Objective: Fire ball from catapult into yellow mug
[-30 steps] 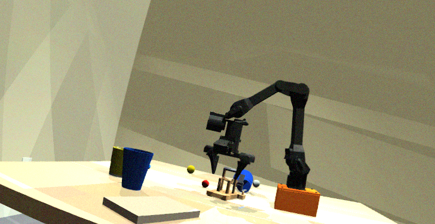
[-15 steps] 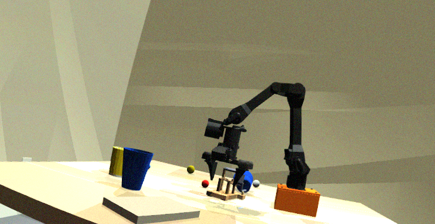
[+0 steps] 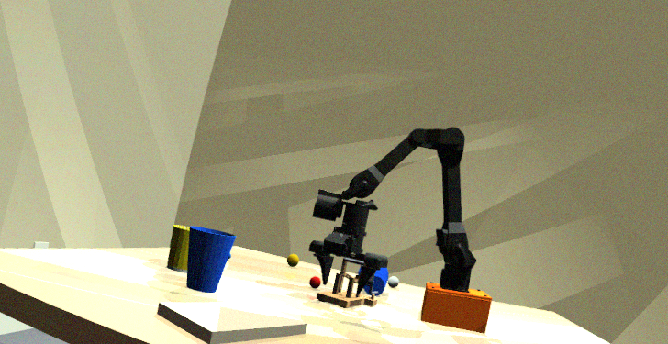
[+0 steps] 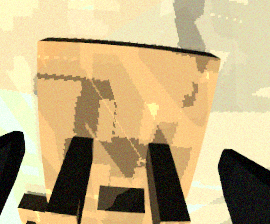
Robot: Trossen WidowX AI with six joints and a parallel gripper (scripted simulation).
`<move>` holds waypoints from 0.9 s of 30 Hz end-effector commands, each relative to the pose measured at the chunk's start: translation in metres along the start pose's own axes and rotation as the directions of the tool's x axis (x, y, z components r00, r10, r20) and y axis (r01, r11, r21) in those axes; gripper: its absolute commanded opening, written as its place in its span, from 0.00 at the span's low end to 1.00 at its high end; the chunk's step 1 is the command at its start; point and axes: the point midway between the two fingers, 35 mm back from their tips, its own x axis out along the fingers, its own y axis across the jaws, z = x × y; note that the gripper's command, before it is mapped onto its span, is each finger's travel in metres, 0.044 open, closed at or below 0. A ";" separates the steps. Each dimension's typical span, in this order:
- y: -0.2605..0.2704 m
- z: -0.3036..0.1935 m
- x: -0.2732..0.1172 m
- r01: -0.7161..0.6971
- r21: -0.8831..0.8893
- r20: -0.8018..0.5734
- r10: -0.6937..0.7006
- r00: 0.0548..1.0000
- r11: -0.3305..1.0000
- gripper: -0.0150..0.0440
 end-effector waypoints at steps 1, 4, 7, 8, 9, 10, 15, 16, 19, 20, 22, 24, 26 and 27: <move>0.000 0.000 -0.001 0.001 0.000 0.001 -0.001 1.000 1.000 0.87; 0.000 0.000 -0.001 0.001 0.000 0.001 -0.001 1.000 1.000 0.73; 0.000 0.000 -0.001 0.001 0.000 0.001 -0.001 1.000 1.000 0.60; 0.000 0.000 -0.001 0.001 0.000 0.001 -0.001 1.000 1.000 0.56; 0.000 0.000 -0.001 0.001 0.000 0.001 -0.001 1.000 1.000 0.51; 0.000 0.000 -0.001 0.001 0.000 0.001 -0.001 1.000 1.000 0.50; 0.000 0.000 -0.001 0.001 0.000 0.001 -0.001 1.000 1.000 0.44; 0.000 0.000 -0.003 0.001 0.000 0.001 -0.001 1.000 1.000 0.40; -0.001 0.001 -0.039 -0.001 -0.001 0.002 0.001 1.000 1.000 0.26; 0.000 0.001 -0.048 -0.002 -0.001 0.002 0.002 1.000 1.000 0.25; 0.000 0.001 -0.051 -0.002 -0.001 0.002 0.002 1.000 1.000 0.25; -0.001 0.001 -0.051 -0.002 0.004 0.002 0.002 1.000 1.000 0.25; -0.006 0.006 -0.051 -0.002 0.047 0.002 0.002 1.000 0.999 0.25; -0.009 0.009 -0.051 -0.001 0.078 0.001 0.001 1.000 0.997 0.25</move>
